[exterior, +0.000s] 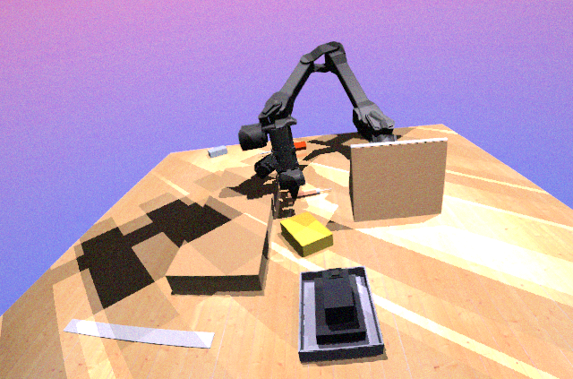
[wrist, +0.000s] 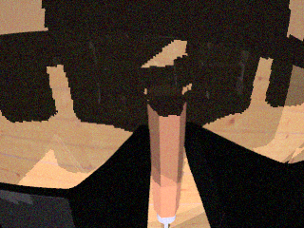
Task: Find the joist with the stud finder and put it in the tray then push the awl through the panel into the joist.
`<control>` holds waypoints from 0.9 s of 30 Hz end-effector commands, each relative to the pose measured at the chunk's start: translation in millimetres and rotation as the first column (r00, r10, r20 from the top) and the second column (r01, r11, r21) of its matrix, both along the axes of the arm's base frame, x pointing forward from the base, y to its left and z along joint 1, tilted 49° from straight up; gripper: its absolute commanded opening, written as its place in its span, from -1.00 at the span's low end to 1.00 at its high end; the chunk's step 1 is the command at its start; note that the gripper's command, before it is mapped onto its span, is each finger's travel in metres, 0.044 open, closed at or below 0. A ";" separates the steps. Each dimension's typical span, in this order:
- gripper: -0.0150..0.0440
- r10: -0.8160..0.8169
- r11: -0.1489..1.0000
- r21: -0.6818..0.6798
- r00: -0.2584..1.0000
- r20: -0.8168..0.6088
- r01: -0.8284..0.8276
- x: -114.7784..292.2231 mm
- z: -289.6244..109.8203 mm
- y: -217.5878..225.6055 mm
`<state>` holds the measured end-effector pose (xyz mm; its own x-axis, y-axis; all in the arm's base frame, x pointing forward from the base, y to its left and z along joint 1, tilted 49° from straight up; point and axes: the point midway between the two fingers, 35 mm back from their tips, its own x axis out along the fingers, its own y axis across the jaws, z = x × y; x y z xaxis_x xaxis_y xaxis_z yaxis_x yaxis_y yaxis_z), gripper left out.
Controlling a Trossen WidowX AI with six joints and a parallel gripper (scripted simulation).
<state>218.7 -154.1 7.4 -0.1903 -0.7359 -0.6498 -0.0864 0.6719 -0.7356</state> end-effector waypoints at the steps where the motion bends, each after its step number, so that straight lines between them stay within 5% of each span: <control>1: -0.38 0.004 1.000 -0.002 1.000 -0.003 -0.004 0.1 0.1 -0.3; 3: -0.49 0.004 1.000 0.000 1.000 -0.003 -0.004 1.2 1.5 1.9; 27: -0.49 0.004 1.000 0.002 1.000 -0.003 -0.004 15.1 80.8 91.7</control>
